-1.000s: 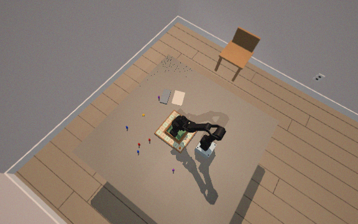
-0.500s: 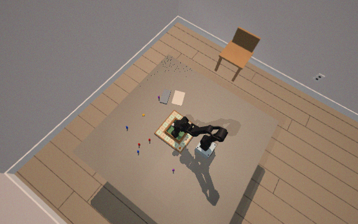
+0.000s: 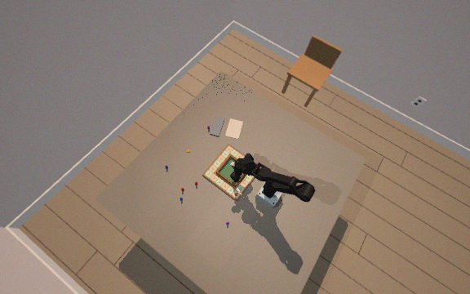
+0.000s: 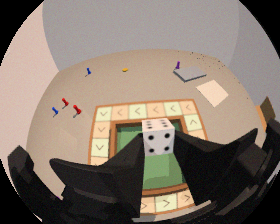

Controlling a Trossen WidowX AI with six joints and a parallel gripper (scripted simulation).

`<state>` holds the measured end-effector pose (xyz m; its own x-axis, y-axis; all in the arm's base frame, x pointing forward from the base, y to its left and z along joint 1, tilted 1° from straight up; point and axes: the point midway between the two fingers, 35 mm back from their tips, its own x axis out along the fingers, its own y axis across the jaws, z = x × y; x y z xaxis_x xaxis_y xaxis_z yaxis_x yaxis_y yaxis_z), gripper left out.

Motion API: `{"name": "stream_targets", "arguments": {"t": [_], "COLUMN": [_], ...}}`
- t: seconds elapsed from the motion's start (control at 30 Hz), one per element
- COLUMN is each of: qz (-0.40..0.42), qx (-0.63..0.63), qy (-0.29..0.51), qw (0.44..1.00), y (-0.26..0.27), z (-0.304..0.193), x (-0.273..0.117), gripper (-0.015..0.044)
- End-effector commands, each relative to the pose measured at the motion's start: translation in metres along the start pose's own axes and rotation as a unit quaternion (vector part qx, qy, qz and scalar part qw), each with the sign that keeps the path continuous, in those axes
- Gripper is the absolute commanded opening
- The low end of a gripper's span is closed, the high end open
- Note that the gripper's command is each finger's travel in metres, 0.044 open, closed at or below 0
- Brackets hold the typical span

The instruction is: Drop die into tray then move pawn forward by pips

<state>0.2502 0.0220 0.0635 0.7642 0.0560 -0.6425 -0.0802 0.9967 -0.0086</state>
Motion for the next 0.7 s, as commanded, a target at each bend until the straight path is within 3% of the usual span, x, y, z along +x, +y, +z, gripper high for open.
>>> {"name": "stream_targets", "arguments": {"t": [0.0, 0.33, 0.67], "qz": [0.002, 0.000, 0.000], "qx": [-0.002, 0.000, -0.001], "qy": [-0.001, 0.001, 0.000], "qw": [1.000, 1.000, 1.000], "y": [0.0004, -0.0001, 0.0000], "z": [-0.0005, -0.0005, 0.0067], "x": [-0.0028, -0.0009, -0.0060], "gripper": [0.0000, 0.0000, 0.0263]}}
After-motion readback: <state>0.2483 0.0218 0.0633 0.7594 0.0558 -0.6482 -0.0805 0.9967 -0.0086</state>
